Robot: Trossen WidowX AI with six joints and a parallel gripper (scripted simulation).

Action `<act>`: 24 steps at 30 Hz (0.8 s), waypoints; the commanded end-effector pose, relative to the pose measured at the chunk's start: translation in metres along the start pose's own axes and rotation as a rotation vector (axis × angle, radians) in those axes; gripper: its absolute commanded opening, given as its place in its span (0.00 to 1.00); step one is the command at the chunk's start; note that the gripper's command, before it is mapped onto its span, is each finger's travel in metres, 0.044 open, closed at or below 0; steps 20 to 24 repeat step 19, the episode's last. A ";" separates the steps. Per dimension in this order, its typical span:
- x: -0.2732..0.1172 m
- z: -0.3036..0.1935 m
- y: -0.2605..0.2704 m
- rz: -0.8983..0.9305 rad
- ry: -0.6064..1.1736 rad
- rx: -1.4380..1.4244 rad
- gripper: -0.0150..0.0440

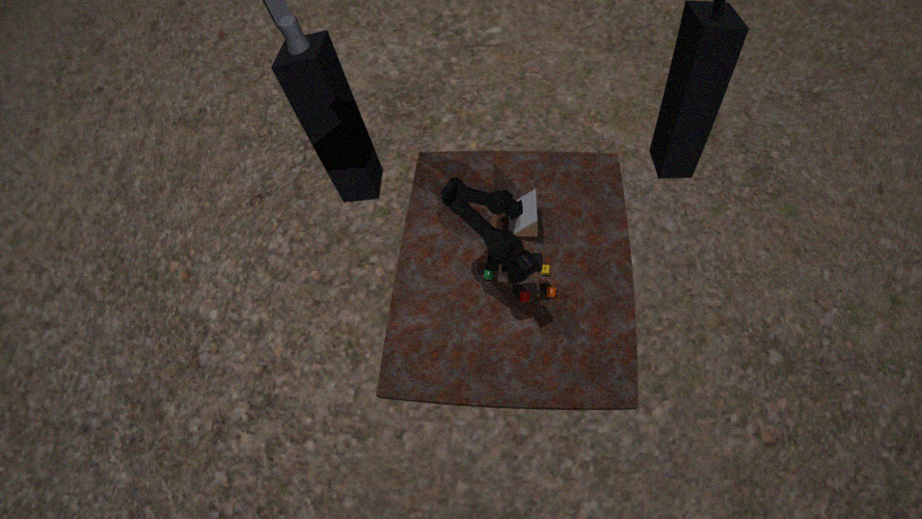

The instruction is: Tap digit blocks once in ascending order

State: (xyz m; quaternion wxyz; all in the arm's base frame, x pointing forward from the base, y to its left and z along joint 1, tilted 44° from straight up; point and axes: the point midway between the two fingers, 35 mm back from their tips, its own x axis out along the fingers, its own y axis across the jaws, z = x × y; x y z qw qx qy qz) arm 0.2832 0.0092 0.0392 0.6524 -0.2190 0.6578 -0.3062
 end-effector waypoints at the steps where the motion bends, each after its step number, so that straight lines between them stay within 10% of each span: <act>1: -0.029 0.005 0.056 0.026 -0.014 -0.010 0.56; 10: -0.075 -0.036 0.184 0.015 -0.009 -0.005 0.93; 24: -0.077 -0.041 0.192 0.012 -0.009 -0.004 0.93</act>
